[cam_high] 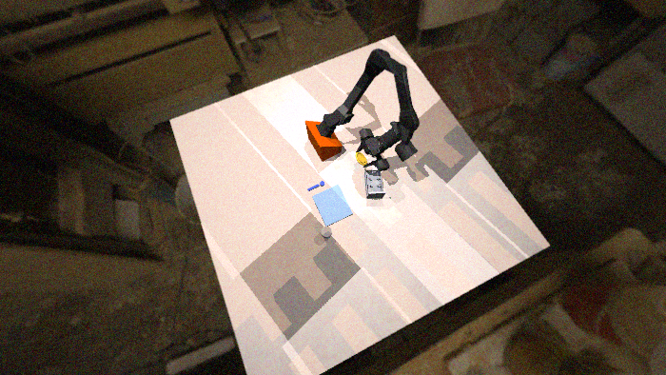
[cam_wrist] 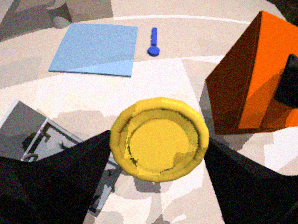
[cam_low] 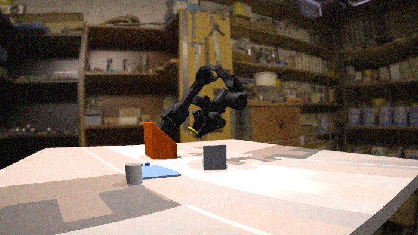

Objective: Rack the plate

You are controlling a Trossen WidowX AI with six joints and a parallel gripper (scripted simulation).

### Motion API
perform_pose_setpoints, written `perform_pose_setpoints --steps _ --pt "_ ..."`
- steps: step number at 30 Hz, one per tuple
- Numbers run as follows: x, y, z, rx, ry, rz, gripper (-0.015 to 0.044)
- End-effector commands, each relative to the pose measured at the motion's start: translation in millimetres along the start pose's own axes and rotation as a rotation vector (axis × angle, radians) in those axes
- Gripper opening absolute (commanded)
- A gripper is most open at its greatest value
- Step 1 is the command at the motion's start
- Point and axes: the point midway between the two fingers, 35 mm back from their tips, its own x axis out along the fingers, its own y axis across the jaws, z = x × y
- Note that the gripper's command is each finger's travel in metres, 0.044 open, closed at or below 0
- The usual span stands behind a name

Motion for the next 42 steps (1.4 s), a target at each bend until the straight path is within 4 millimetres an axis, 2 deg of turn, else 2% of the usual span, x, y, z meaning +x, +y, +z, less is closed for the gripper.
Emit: perform_pose_setpoints --steps 1,20,42 --pt "6 1 -1 -0.031 -0.072 0.032 0.0000" --pt "26 10 -14 -0.208 -0.382 0.262 0.0000" --pt "26 14 -42 -0.371 -0.622 0.639 0.0000"
